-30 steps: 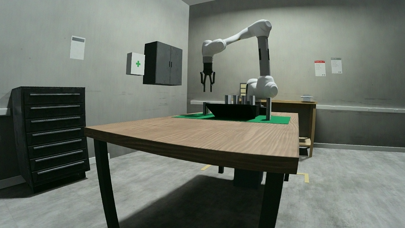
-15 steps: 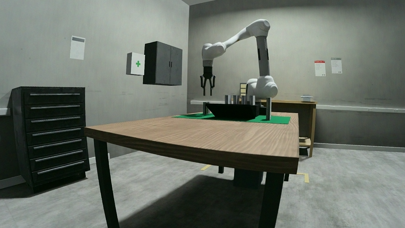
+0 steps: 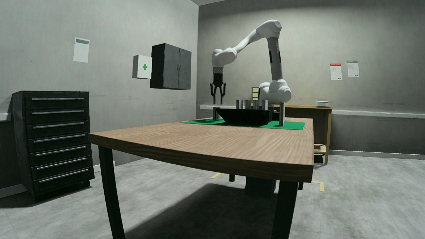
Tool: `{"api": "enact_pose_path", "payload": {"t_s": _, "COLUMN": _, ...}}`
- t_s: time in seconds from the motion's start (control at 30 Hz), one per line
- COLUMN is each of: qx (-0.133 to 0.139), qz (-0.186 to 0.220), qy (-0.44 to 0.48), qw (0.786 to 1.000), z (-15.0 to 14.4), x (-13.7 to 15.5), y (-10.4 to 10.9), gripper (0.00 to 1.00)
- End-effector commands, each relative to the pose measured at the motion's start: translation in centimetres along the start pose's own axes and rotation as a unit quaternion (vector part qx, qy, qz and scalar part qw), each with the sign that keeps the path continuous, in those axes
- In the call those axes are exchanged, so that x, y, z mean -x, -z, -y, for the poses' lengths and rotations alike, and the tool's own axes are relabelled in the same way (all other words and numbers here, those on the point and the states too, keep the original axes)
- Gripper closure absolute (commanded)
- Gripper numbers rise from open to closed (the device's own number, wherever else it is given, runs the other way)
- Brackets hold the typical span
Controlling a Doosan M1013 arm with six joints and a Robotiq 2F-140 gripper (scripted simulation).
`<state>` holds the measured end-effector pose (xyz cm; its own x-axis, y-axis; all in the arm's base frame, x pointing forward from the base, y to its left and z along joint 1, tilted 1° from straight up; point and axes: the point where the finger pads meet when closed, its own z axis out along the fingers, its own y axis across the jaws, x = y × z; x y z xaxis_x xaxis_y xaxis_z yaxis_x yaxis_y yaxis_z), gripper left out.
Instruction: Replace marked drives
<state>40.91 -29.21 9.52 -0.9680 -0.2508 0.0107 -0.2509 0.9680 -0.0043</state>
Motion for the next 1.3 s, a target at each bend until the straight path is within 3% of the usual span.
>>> {"api": "enact_pose_path", "payload": {"t_s": 0.0, "qx": 0.000, "qz": 0.000, "qy": 0.000, "qw": 1.000, "z": 0.03, "x": 0.03, "y": -0.40, "gripper": 0.60}}
{"api": "enact_pose_path", "payload": {"t_s": 1.27, "qx": 0.000, "qz": 0.000, "qy": 0.000, "qw": 1.000, "z": 0.03, "x": 0.03, "y": -1.20, "gripper": 0.60}}
